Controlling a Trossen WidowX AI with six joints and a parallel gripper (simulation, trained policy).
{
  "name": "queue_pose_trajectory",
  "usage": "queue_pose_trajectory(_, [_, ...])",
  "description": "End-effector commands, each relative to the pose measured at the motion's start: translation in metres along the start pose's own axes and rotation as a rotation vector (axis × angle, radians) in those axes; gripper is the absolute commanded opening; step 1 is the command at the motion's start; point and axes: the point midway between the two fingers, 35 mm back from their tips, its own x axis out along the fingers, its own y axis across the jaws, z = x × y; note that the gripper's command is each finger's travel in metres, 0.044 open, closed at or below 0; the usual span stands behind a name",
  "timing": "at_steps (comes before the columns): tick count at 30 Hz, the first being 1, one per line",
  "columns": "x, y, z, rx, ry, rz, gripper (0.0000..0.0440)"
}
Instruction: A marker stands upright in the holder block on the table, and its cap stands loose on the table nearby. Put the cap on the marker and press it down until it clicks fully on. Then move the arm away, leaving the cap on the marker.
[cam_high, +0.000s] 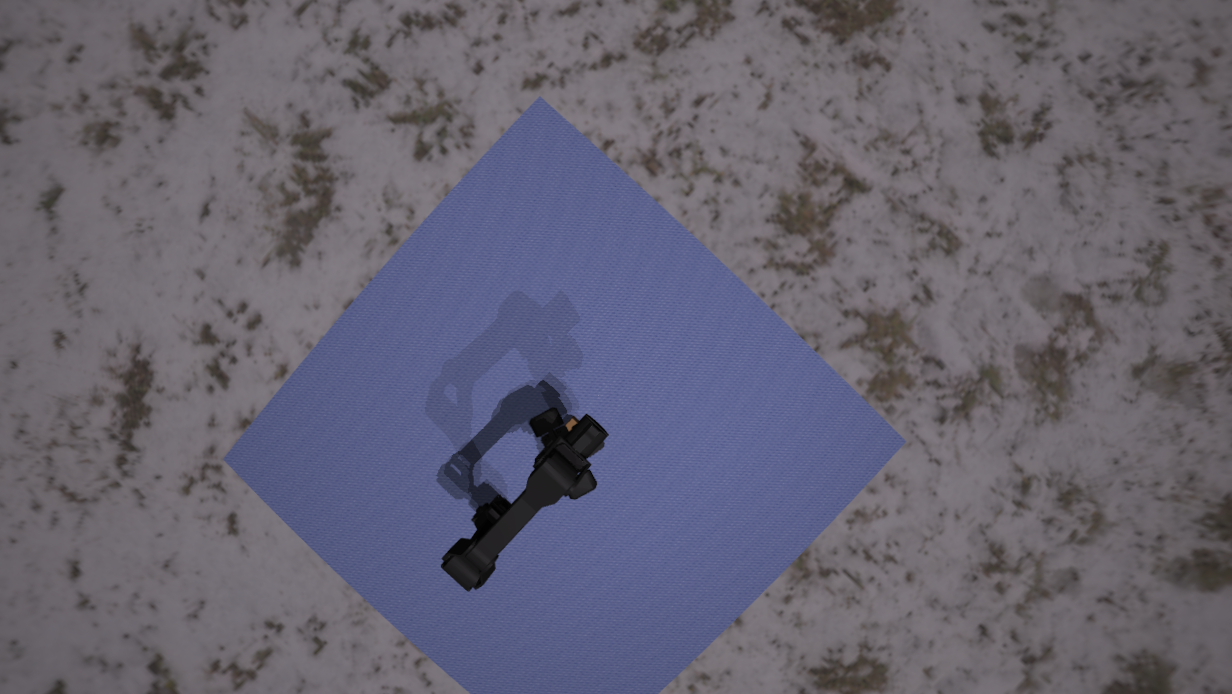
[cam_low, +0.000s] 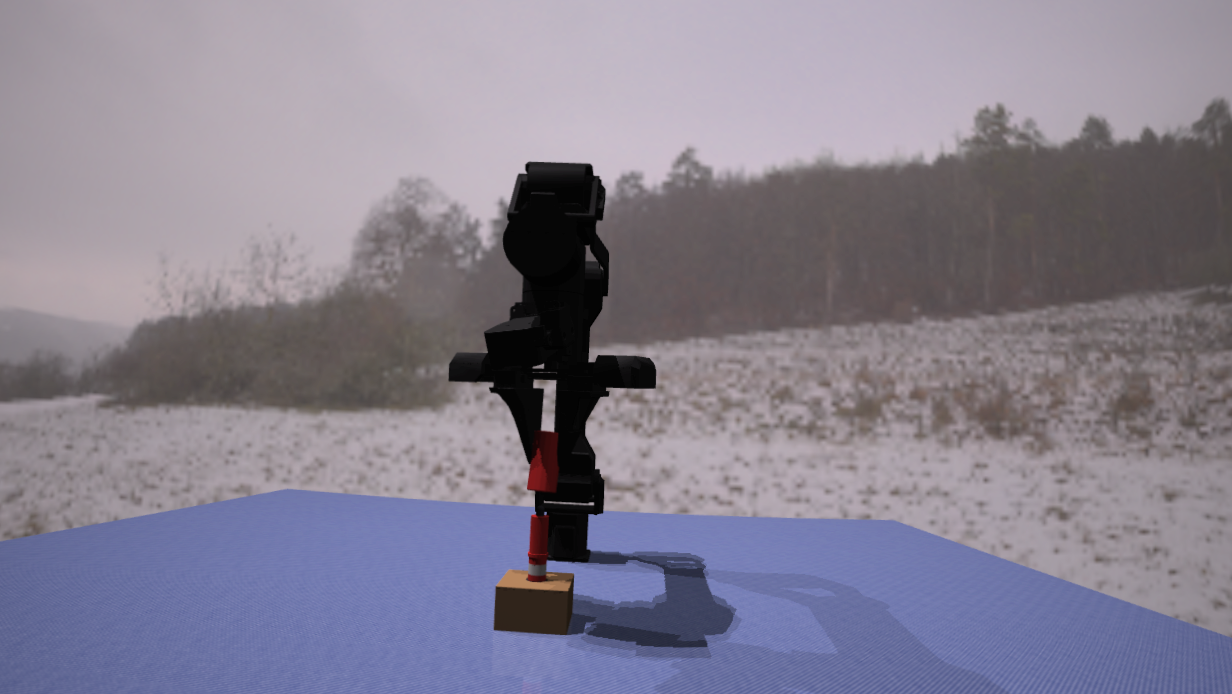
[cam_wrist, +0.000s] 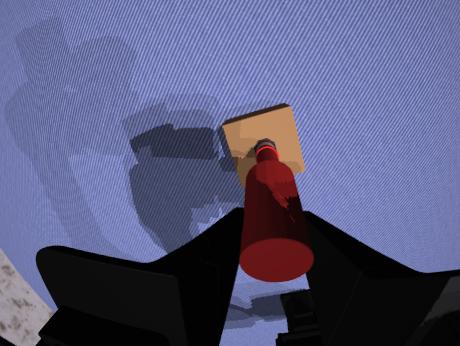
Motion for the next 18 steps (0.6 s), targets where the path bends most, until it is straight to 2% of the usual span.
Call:
queue_pose_trajectory(1, [0.006,0.000,-0.002,0.005,0.028,-0.004,0.0000])
queue_pose_trajectory(18, [0.042,-0.002,-0.001,-0.010,0.094,-0.010,0.0000])
